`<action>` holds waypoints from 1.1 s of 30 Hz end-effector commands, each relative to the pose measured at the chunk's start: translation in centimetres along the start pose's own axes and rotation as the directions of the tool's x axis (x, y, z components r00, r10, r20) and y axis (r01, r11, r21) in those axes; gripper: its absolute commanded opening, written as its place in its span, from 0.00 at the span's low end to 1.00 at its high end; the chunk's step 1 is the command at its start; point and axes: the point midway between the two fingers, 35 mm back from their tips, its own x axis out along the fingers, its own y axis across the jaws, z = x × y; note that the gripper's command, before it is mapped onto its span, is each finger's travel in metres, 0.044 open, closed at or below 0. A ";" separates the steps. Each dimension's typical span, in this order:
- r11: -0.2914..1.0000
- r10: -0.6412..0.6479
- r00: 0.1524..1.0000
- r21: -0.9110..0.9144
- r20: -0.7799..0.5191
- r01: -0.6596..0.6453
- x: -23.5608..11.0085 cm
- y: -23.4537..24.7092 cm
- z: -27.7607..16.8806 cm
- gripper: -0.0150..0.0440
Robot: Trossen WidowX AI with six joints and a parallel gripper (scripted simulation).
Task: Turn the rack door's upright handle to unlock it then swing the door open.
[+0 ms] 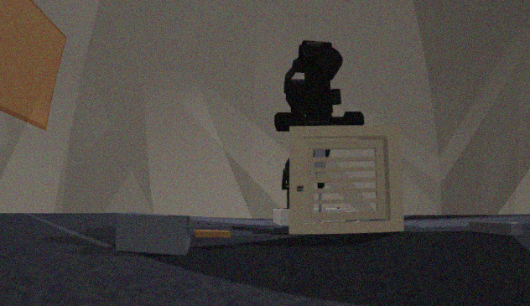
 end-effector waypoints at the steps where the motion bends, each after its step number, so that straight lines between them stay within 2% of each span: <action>1: 1.000 0.001 1.000 0.005 -0.008 -0.001 0.2 0.0 -0.2 0.35; 7: 1.000 0.001 1.000 0.005 -0.008 -0.001 0.2 0.0 -0.2 0.28; 11: 1.000 0.001 1.000 0.013 -0.008 -0.001 0.2 0.0 -0.2 0.28; 18: 0.948 0.001 1.000 0.318 -0.008 0.001 0.2 0.0 -0.2 0.28; 25: 0.784 0.001 1.000 0.620 -0.008 0.004 0.2 0.0 -0.2 0.28; 33: 0.486 0.001 1.000 0.874 -0.008 0.007 0.2 0.0 -0.2 0.28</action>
